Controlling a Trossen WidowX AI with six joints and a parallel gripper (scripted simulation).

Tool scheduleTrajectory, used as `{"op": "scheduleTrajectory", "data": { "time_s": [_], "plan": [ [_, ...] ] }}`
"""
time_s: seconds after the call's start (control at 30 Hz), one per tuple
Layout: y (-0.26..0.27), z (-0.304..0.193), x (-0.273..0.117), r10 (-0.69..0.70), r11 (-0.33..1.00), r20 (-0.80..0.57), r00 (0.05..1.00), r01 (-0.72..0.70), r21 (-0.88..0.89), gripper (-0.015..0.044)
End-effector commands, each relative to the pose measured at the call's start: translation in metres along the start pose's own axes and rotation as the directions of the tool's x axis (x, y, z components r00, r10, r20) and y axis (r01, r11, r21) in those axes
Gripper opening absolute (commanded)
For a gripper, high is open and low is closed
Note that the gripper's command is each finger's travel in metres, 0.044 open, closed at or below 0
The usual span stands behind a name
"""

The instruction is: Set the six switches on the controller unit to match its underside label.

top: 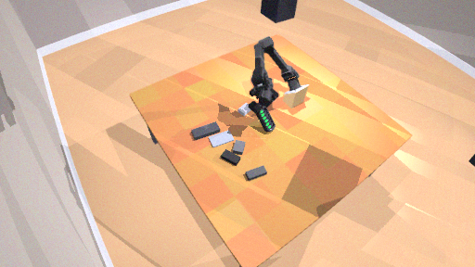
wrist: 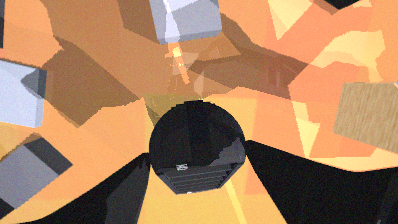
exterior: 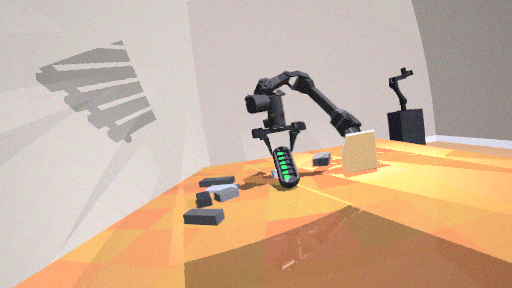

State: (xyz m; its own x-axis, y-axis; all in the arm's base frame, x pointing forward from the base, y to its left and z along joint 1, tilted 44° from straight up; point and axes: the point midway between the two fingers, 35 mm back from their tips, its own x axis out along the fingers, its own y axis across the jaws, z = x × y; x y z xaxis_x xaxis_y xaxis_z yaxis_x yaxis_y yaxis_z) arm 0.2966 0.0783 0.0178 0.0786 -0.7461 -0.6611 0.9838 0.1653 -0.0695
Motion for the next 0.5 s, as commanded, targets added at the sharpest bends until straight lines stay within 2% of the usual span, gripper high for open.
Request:
{"op": "scheduleTrajectory", "data": {
  "time_s": [0.0,0.47],
  "plan": [
    [0.0008,-0.0044,-0.0028,0.003,1.0,0.01,1.0,-0.003,-0.001,0.0335],
    [0.0008,-0.0133,-0.0076,0.003,1.0,0.03,1.0,-0.003,-0.001,0.0335]
  ]
}}
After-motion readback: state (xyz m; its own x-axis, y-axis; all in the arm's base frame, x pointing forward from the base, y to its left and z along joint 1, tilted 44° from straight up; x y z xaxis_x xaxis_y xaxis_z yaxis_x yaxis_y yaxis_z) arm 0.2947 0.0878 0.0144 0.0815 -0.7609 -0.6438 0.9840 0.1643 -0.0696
